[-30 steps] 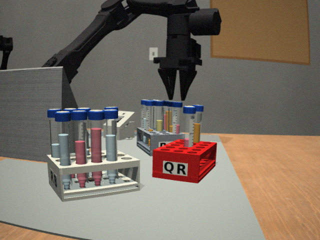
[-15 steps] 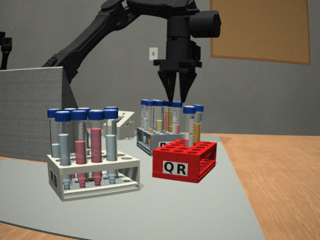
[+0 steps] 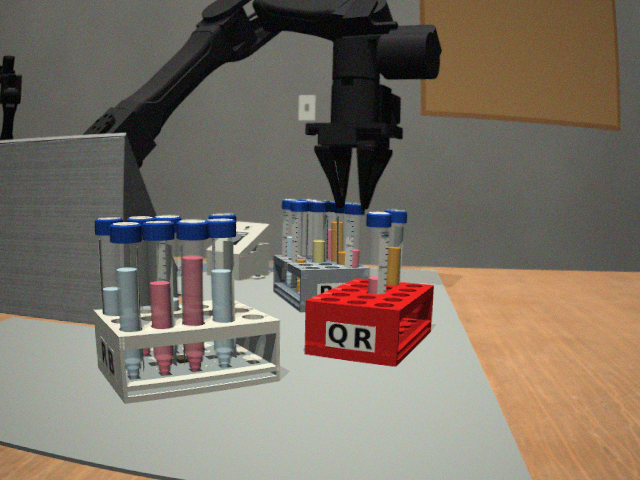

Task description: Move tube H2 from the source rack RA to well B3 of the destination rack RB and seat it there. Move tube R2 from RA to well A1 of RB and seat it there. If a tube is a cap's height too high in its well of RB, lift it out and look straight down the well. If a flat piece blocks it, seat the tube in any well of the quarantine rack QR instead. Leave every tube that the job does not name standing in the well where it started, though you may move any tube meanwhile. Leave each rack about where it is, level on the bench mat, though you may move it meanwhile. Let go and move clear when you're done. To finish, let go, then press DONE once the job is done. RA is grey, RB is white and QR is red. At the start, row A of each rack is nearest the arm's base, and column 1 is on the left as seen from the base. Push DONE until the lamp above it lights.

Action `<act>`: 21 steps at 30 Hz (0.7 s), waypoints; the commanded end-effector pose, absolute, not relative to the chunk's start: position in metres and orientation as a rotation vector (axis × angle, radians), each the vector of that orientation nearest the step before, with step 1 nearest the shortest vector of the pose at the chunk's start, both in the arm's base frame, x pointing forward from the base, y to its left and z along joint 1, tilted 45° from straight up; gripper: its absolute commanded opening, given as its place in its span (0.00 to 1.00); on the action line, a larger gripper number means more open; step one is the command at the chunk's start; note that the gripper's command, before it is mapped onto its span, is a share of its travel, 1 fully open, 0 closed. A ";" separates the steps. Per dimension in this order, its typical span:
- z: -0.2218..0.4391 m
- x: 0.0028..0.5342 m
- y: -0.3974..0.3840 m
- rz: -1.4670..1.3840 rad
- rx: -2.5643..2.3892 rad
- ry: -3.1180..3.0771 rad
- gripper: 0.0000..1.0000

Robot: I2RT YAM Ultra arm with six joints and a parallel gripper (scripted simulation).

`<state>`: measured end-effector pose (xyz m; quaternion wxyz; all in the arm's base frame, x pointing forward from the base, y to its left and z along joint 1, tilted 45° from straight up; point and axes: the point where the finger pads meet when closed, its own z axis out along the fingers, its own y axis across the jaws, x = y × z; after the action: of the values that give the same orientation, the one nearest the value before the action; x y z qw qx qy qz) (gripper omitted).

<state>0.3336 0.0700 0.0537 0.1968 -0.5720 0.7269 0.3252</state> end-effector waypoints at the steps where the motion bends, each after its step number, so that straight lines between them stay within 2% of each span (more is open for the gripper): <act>1: 0.061 0.339 0.071 0.881 -1.584 2.012 0.30; 15: 0.055 0.337 0.071 0.898 -1.588 2.026 0.30; 16: 0.055 0.337 0.071 0.898 -1.588 2.026 0.00; 21: 0.055 0.337 0.071 0.898 -1.588 2.026 0.00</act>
<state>0.3341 0.0738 0.0513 0.1980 -0.5739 0.7256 0.3239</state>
